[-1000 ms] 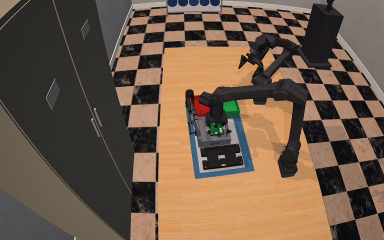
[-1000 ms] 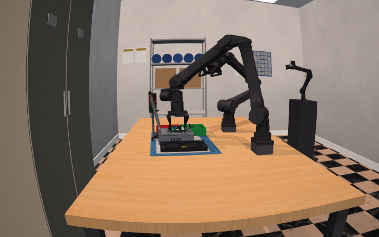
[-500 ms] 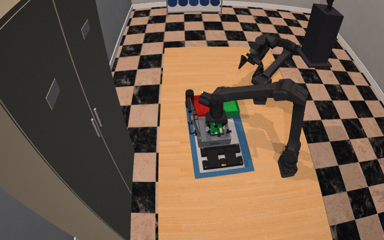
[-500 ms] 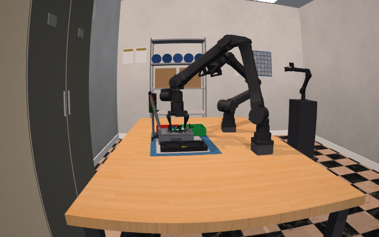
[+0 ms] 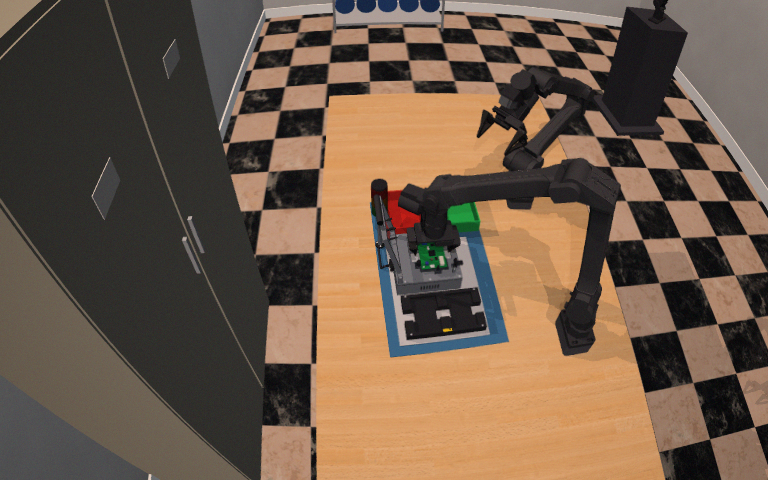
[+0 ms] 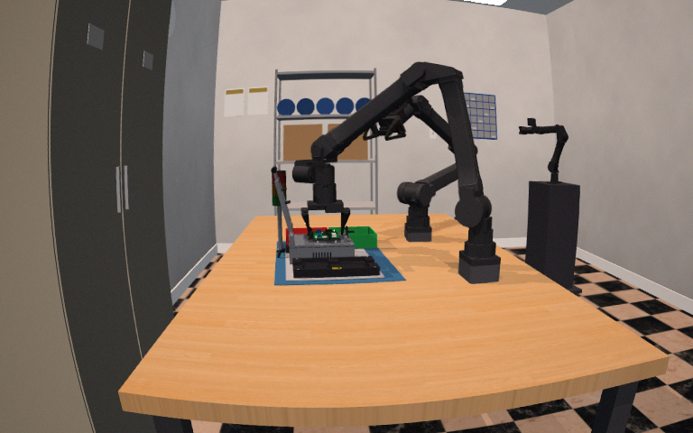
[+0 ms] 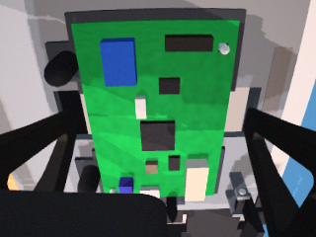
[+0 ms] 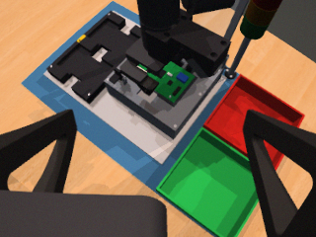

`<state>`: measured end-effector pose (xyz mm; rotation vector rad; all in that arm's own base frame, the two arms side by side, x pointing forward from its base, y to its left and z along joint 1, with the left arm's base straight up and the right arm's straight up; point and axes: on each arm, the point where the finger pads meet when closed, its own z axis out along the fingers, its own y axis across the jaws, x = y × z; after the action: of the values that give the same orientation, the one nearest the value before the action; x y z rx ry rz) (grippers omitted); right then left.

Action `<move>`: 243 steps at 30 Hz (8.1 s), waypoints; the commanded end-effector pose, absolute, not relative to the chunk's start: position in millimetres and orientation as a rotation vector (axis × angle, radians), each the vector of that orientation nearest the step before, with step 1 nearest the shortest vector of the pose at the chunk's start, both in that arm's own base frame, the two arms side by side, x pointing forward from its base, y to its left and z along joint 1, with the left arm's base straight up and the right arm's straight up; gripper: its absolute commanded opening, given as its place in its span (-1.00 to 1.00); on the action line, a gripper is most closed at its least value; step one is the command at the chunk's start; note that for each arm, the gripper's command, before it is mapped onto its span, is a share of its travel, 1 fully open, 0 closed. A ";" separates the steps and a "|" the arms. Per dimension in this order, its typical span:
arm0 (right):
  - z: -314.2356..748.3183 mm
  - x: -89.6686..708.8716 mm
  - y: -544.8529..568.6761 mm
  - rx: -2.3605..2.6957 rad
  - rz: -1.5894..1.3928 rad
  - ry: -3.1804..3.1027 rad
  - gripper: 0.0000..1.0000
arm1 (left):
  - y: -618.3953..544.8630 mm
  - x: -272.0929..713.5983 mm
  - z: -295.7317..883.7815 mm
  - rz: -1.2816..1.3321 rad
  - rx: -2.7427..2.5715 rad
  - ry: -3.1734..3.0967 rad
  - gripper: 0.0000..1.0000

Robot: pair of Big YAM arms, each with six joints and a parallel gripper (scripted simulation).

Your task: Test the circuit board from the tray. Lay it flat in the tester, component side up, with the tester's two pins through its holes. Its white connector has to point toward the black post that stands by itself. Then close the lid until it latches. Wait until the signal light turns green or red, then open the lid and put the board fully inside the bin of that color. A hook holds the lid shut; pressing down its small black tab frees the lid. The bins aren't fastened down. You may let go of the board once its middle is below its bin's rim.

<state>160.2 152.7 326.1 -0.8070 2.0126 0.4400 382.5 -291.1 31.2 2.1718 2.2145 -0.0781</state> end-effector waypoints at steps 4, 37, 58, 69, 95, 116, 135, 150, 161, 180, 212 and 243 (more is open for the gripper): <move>344.7 161.5 151.0 -0.786 0.446 1.992 1.00 | -328.5 401.9 89.9 -0.128 2.103 1.945 1.00; 354.1 163.1 148.8 -0.752 0.452 2.007 1.00 | -288.9 395.2 80.2 -0.579 1.813 1.872 0.77; 299.6 235.7 160.4 0.119 0.648 2.586 1.00 | -332.9 444.1 157.4 -0.183 1.866 1.990 -0.23; 256.9 280.9 151.0 0.815 0.670 2.759 1.00 | -340.5 472.0 219.1 0.057 1.898 1.980 -0.23; 164.6 349.8 103.1 2.303 0.506 2.510 1.00 | -287.2 525.2 264.5 0.367 1.990 2.051 -0.23; 156.7 342.7 105.2 2.267 0.498 2.552 1.00 | -296.2 540.4 237.1 0.365 2.005 2.057 -0.23; 156.7 342.7 105.2 2.267 0.498 2.552 1.00 | -293.1 547.4 220.2 0.365 2.004 2.061 -0.23; 156.7 342.7 105.2 2.267 0.498 2.552 1.00 | -294.2 543.6 234.0 0.370 1.982 2.046 -0.57; 156.7 342.7 105.2 2.267 0.498 2.552 1.00 | -291.7 540.1 245.5 0.378 1.966 2.034 -0.80; 156.7 342.7 105.2 2.267 0.498 2.552 1.00 | -293.5 489.6 237.6 0.570 1.862 1.907 -0.81; 156.7 342.7 105.2 2.267 0.498 2.552 1.00 | -293.4 407.9 220.4 0.925 1.564 1.600 -0.81; 156.7 342.7 105.2 2.267 0.498 2.552 1.00 | -297.2 363.4 187.6 1.143 1.297 1.363 -0.81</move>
<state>328.2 104.5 139.7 2.2773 2.5868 0.4519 359.7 -295.5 172.1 1.3391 1.3799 1.1368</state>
